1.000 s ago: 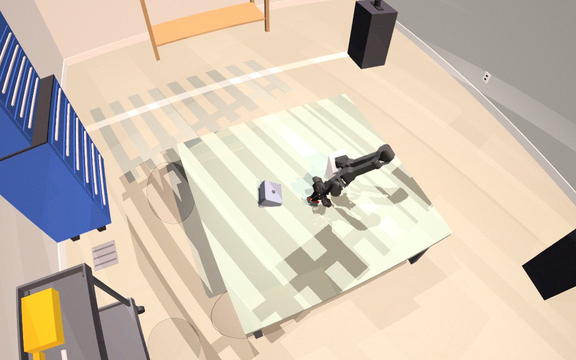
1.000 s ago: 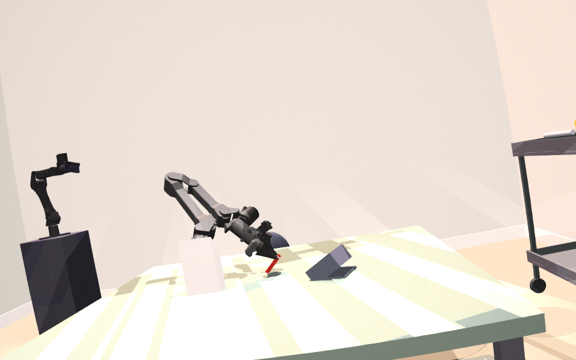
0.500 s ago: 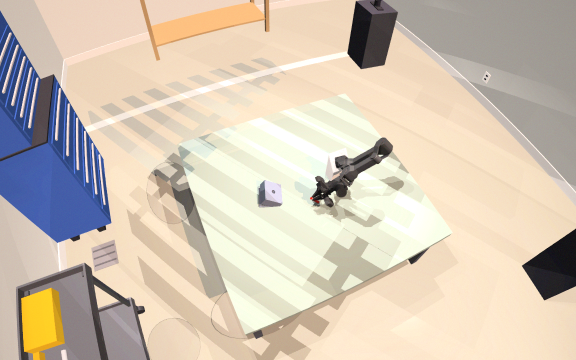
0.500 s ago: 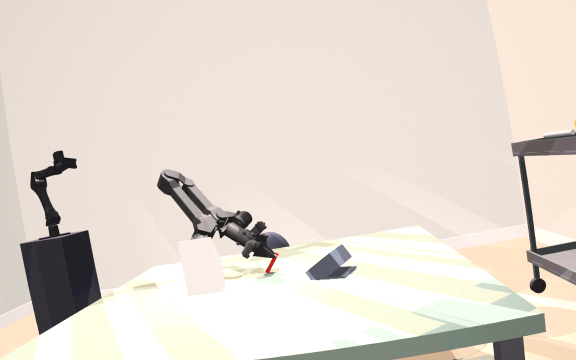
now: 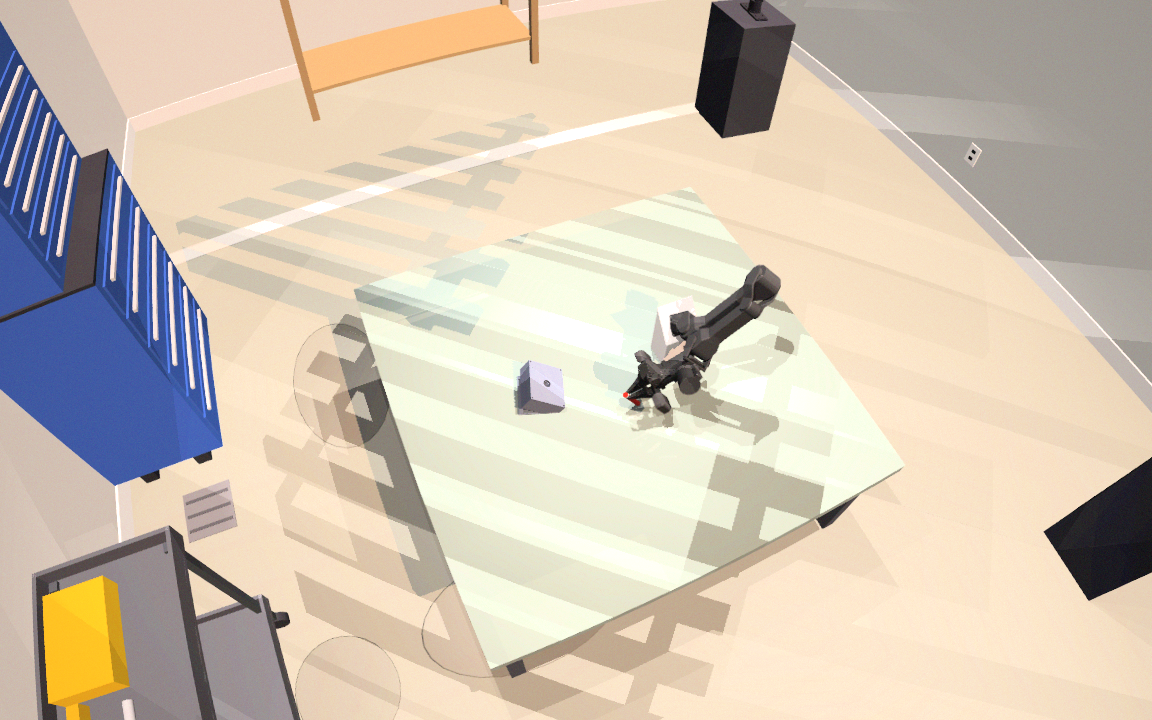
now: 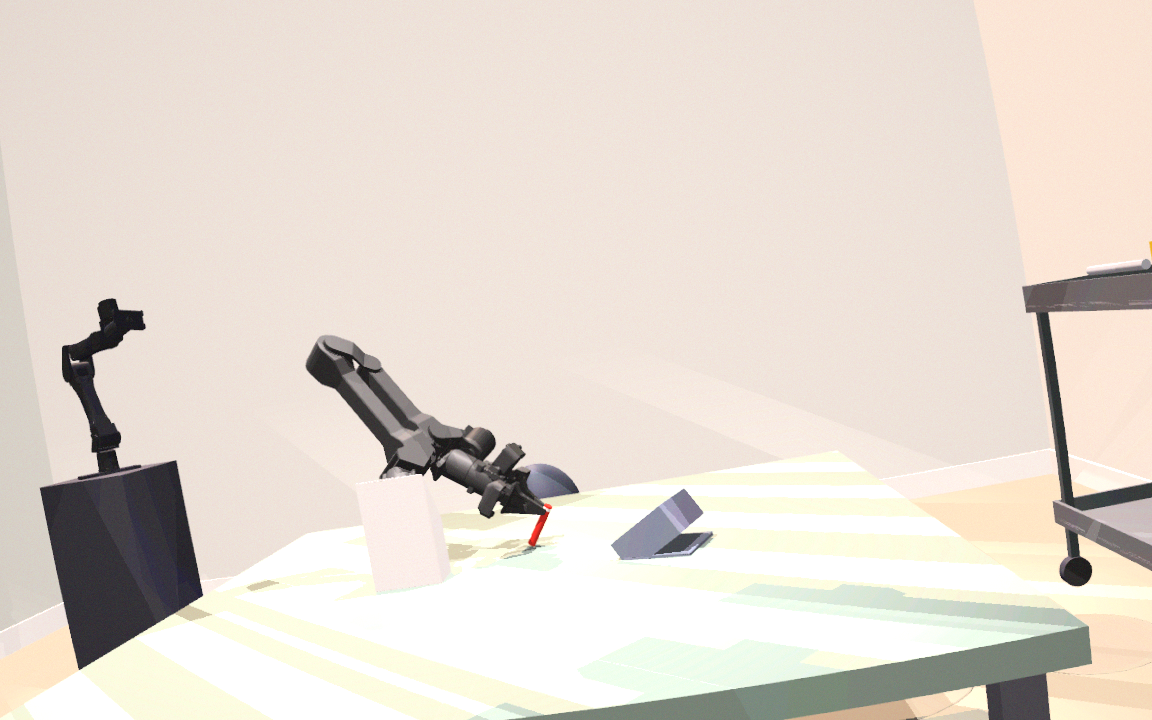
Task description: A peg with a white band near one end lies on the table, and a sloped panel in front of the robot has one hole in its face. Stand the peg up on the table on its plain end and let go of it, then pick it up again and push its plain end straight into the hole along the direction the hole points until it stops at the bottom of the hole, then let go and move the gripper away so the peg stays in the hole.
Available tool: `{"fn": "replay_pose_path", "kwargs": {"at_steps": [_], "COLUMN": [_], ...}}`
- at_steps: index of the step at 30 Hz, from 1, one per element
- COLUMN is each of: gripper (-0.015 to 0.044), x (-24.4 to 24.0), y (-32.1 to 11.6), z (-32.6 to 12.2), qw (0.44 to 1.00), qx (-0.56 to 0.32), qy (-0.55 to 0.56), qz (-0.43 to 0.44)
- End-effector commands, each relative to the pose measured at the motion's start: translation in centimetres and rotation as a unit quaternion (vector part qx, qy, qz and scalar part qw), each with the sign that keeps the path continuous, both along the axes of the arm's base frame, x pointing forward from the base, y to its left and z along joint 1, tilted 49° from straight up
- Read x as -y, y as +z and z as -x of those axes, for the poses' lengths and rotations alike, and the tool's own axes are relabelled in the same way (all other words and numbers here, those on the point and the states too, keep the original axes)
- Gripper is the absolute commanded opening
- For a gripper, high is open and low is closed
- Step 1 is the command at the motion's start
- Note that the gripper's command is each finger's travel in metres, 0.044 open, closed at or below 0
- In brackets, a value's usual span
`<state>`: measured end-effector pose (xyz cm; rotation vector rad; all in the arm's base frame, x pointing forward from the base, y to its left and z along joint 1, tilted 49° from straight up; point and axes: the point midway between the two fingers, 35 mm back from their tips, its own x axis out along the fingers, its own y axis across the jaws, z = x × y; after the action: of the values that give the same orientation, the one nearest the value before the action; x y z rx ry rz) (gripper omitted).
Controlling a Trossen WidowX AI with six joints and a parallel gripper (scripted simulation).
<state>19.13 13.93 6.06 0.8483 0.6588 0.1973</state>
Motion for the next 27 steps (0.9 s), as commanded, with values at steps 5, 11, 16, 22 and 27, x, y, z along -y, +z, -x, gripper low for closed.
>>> {"fn": "replay_pose_path", "kwargs": {"at_steps": [5,11,16,22,27], "gripper": [0.0049,0.0049,0.0049,0.0049,0.0049], "x": [0.2,0.1,0.1,0.0,0.0], "y": [0.2,0.2,0.3,0.2,0.3], "z": [0.4,0.7,1.1,1.6,1.9], "qw": [1.0,1.0,0.999,0.996,0.995], "qx": [0.001,0.009,0.017,0.038,0.042], "qy": [-0.002,-0.028,-0.044,-0.081,-0.086], "qz": [-0.002,0.0,0.0,0.001,0.0]}}
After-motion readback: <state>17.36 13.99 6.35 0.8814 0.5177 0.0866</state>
